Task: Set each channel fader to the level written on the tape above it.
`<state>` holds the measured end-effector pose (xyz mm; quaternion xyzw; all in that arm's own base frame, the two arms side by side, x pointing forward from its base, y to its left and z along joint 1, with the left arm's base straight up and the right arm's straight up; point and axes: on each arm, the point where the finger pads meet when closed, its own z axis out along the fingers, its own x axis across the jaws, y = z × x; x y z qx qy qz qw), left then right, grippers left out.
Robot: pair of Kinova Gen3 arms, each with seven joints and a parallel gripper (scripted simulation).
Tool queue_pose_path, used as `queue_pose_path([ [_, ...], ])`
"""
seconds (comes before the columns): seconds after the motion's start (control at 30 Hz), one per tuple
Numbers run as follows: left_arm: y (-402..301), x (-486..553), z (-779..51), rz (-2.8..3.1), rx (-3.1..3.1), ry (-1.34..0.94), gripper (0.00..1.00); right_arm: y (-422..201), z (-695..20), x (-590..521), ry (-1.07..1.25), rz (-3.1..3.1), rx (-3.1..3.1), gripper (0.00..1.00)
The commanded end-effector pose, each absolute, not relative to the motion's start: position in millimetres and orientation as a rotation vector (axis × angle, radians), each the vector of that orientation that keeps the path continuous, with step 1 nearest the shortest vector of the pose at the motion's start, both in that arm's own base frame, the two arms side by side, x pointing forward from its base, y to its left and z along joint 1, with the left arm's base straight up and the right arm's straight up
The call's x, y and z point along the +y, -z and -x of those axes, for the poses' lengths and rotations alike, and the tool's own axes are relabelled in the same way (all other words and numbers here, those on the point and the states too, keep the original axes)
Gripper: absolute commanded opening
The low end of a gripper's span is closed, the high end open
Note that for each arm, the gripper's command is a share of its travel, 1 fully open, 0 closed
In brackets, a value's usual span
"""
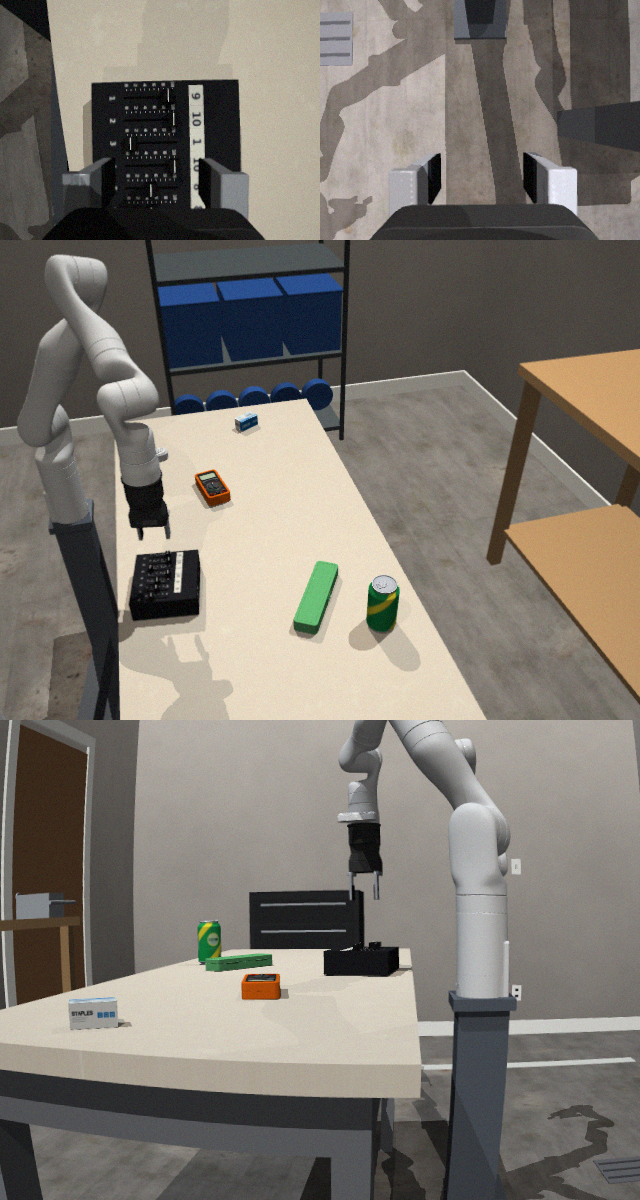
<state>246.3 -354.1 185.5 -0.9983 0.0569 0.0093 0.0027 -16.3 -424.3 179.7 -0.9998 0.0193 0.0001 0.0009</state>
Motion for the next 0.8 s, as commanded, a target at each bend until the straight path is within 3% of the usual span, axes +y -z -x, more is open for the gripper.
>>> queue_pose_path([
  [0.0,-190.5,-355.6,-248.6,3.137,0.065,-0.012,1.0,-180.4,16.4,-424.7,0.0,3.141,0.061,1.0],
  [0.77,-196.0,-357.2,-251.3,3.141,-0.073,0.002,1.0,-180.4,16.4,-424.7,0.0,3.141,0.061,1.0],
])
